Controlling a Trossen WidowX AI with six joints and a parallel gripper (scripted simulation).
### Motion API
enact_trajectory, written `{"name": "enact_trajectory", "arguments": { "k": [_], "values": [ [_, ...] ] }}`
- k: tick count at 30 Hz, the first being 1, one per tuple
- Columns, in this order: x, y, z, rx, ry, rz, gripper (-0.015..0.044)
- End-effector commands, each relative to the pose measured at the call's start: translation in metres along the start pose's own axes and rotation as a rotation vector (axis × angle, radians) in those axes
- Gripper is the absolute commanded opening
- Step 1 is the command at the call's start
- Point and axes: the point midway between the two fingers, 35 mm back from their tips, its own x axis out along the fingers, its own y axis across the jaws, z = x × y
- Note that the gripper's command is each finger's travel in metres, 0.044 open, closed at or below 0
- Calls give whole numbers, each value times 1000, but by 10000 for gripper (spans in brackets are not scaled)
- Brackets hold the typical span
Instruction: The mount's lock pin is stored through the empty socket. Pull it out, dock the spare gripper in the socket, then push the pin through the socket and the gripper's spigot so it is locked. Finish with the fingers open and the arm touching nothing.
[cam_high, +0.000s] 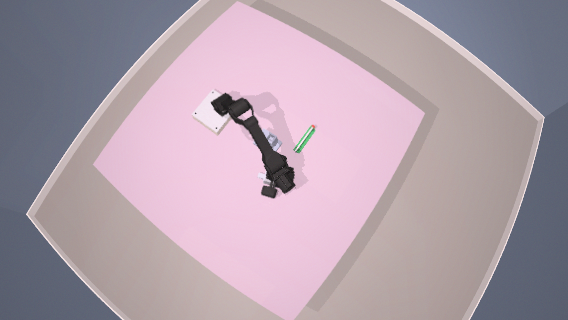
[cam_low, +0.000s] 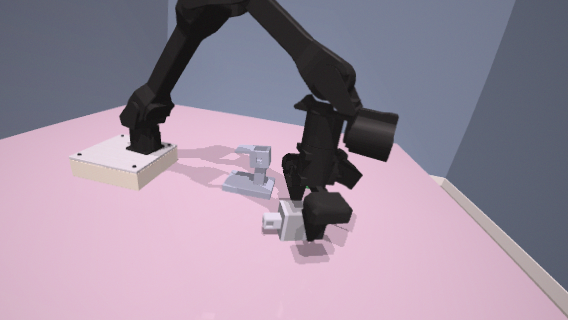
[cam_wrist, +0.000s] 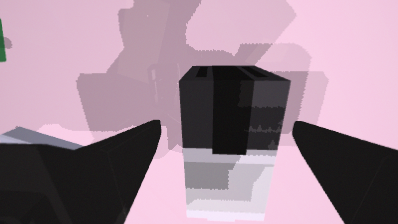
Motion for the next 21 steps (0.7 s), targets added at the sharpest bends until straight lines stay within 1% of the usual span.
{"name": "enact_trajectory", "arguments": {
  "k": [1, 8, 18, 21],
  "values": [
    [10, 1, -2, 5, 9, 2, 440],
    [12, 1, -2, 5, 9, 2, 440],
    [12, 1, -2, 5, 9, 2, 177],
    [12, 1, -2, 5, 9, 2, 157]
  ]
}}
